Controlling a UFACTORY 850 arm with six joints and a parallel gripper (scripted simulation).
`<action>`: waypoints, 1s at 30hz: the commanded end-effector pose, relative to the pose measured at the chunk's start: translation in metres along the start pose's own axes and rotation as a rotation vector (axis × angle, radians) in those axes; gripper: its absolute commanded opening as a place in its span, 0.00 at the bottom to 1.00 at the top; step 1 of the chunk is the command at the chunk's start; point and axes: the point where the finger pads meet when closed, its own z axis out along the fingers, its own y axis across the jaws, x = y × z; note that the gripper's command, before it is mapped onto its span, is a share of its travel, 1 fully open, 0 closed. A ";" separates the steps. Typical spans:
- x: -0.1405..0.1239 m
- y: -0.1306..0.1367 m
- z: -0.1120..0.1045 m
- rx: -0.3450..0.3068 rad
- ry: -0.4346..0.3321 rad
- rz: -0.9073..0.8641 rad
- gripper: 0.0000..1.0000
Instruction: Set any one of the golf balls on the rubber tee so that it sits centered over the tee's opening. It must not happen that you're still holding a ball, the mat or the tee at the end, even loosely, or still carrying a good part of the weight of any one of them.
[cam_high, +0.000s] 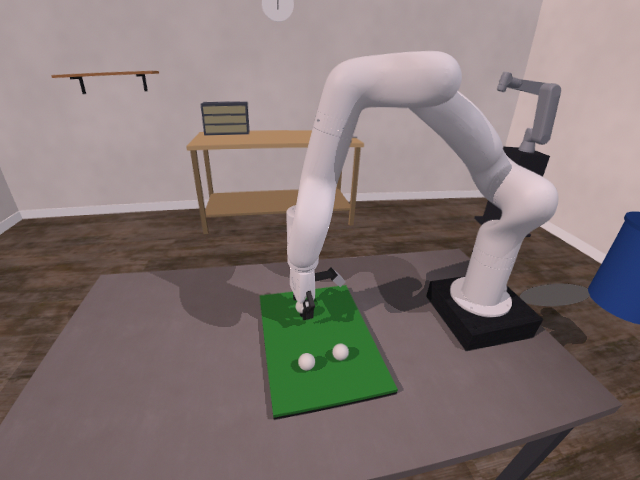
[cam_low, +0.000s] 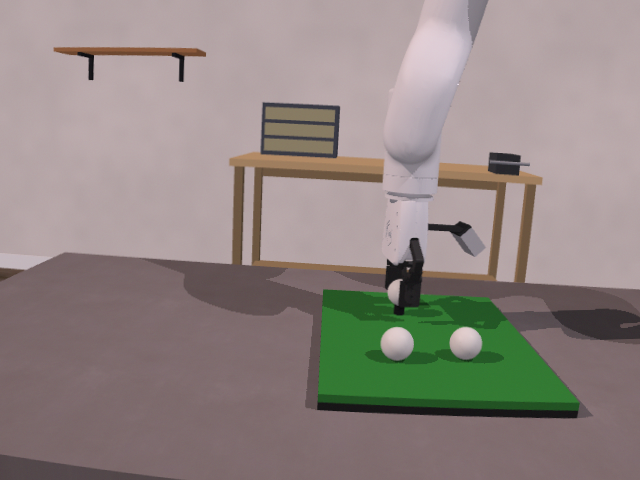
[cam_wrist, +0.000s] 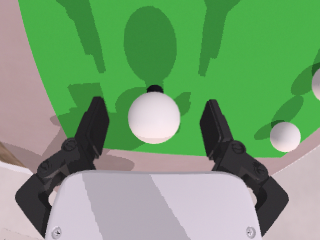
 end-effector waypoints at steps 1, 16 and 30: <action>-0.001 0.000 -0.001 0.001 -0.002 0.000 1.00; -0.001 0.000 -0.001 0.001 -0.002 0.000 1.00; 0.001 0.000 -0.089 0.001 -0.002 0.000 1.00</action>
